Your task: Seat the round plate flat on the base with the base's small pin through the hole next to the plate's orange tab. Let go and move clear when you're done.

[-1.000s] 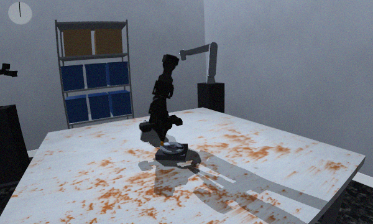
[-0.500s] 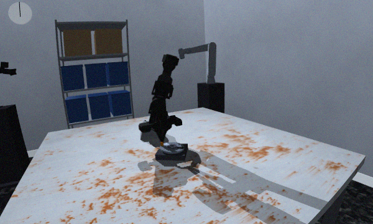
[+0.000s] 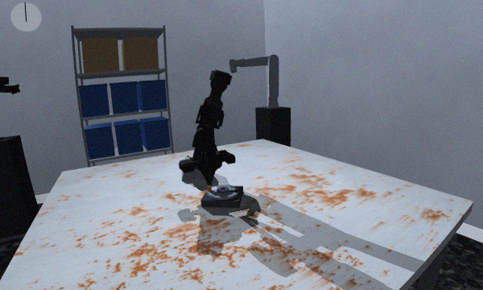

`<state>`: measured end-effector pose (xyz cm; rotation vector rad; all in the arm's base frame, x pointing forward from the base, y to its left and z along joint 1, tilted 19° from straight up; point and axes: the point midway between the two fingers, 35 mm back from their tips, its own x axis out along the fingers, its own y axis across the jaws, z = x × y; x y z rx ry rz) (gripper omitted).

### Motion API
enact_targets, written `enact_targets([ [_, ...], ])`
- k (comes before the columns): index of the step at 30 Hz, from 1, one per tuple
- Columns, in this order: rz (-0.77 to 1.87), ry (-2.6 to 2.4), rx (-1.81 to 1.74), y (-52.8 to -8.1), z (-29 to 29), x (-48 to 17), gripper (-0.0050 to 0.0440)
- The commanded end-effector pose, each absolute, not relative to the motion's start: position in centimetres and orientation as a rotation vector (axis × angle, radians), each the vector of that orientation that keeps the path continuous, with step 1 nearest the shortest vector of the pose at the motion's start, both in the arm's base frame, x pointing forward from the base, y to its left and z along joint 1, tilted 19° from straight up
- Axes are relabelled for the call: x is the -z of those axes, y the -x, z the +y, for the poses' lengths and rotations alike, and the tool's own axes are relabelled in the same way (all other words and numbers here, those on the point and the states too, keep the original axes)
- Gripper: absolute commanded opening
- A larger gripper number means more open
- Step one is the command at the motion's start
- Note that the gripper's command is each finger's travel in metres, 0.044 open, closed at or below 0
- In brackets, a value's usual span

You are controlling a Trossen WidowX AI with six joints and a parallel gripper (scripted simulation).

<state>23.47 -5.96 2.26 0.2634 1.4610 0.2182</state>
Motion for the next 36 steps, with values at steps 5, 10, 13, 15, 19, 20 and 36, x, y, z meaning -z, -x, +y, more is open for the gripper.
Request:
enact_targets([
  [5, 1.428, -0.241, -0.206, -23.8, -7.4, -5.9, -0.005],
  [10, 1.428, -0.241, -0.205, -23.8, -7.8, -7.2, -0.005],
  [13, 1.43, -0.243, -0.207, -23.7, -7.7, -7.0, -0.005],
  [15, 1.435, -0.248, -0.208, -23.7, -7.4, -6.4, -0.005],
  [19, 1.437, -0.25, -0.209, -23.7, -7.3, -6.1, -0.005],
  [20, 1.437, -0.25, -0.209, -23.7, -7.3, -6.1, -0.005],
  [36, 1.437, -0.25, -0.209, -23.7, -7.3, -6.1, -0.005],
])
